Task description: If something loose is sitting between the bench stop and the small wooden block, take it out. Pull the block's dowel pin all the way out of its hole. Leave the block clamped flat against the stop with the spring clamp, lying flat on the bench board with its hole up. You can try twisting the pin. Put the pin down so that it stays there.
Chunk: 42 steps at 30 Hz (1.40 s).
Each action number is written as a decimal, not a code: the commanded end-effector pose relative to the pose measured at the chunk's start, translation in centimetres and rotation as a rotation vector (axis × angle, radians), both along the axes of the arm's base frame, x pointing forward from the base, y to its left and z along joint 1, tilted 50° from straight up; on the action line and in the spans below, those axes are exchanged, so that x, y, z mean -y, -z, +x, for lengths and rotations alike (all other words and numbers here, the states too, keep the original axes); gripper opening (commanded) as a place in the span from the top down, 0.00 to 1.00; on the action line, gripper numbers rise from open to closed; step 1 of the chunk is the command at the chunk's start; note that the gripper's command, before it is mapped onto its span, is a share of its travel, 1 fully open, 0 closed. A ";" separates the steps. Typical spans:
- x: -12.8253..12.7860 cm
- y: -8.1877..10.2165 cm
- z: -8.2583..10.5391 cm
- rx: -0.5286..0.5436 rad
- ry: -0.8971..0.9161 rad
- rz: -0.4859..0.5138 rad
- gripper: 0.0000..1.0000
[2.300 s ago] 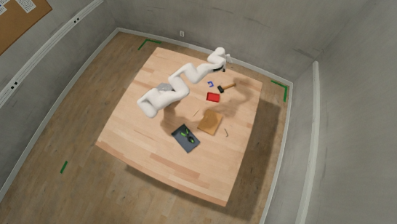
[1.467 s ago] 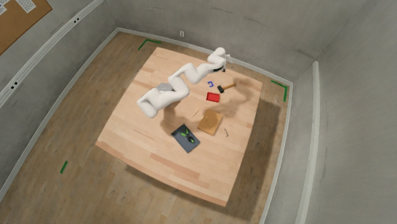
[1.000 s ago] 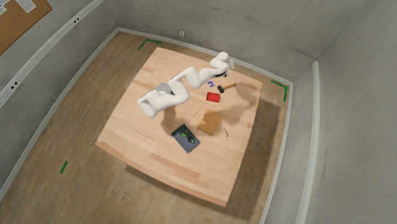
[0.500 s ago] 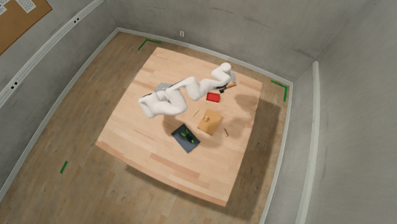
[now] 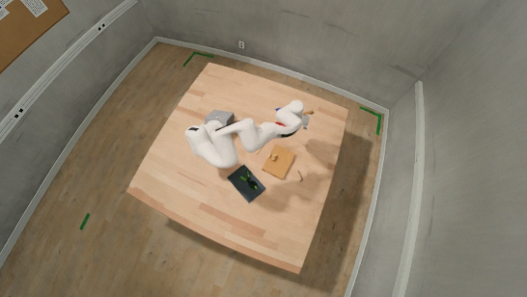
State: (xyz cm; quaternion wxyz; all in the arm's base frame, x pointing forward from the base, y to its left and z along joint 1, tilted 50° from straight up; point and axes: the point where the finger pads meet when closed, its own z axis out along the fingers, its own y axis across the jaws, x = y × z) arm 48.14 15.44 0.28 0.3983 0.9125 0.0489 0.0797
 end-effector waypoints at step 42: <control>13.2 -8.1 -6.6 0.078 0.174 -0.016 1.00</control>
